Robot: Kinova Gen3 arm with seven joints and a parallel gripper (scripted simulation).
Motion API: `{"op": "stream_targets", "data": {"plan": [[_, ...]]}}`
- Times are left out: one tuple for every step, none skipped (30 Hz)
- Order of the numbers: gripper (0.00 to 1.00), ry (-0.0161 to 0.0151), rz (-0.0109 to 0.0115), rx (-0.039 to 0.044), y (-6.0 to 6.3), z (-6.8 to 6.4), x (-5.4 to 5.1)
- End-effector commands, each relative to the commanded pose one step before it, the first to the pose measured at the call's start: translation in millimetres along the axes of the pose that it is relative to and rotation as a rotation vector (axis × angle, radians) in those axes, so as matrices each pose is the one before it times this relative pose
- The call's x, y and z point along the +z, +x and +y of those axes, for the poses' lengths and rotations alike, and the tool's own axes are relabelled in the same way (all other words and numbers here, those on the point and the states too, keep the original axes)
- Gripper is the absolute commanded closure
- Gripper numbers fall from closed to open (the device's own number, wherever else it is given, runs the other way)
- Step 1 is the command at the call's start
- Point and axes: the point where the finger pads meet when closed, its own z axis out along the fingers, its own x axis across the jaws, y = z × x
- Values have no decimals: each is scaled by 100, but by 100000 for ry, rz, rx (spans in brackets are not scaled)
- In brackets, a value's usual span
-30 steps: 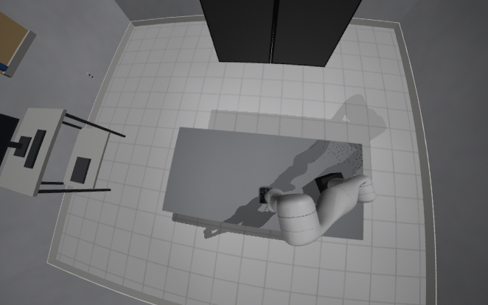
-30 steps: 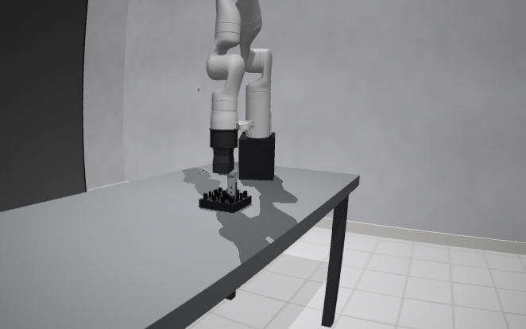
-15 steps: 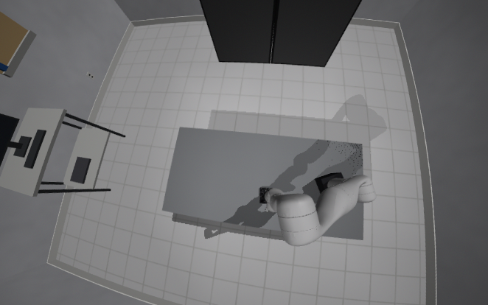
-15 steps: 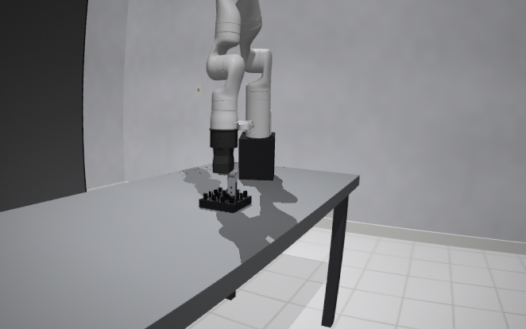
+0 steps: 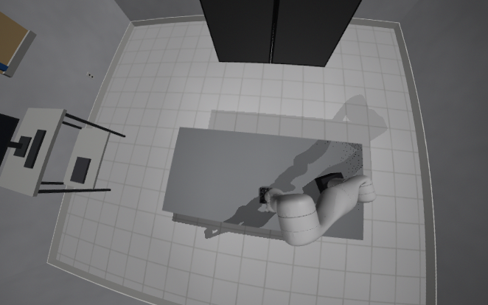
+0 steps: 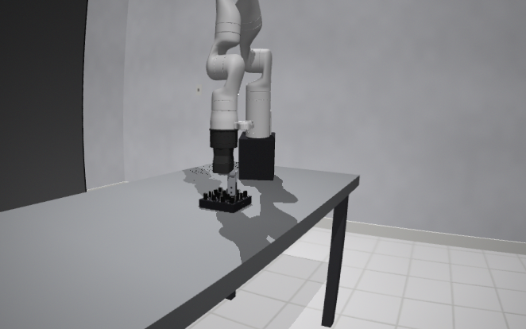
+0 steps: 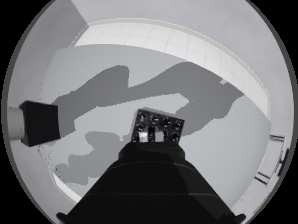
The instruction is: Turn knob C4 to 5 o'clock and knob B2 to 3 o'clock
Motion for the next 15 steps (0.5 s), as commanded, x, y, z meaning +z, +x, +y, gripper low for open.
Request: {"op": "stream_targets", "data": {"plan": [[70, -2, 122, -140, 51, 4, -50], [70, 0, 0, -593, 0, 0, 0], [70, 0, 0, -688, 0, 0, 0], [70, 0, 0, -791, 0, 0, 0], [70, 0, 0, -894, 0, 0, 0], [70, 0, 0, -996, 0, 0, 0], [70, 0, 0, -1102, 0, 0, 0], [70, 0, 0, -1211, 0, 0, 0], [70, 0, 0, -1315, 0, 0, 0], [70, 0, 0, -1422, 0, 0, 0], [70, 0, 0, -1527, 0, 0, 0], [70, 0, 0, -1629, 0, 0, 0], [70, 0, 0, -1731, 0, 0, 0], [70, 0, 0, -1828, 0, 0, 0], [70, 0, 0, -1923, 0, 0, 0]]}}
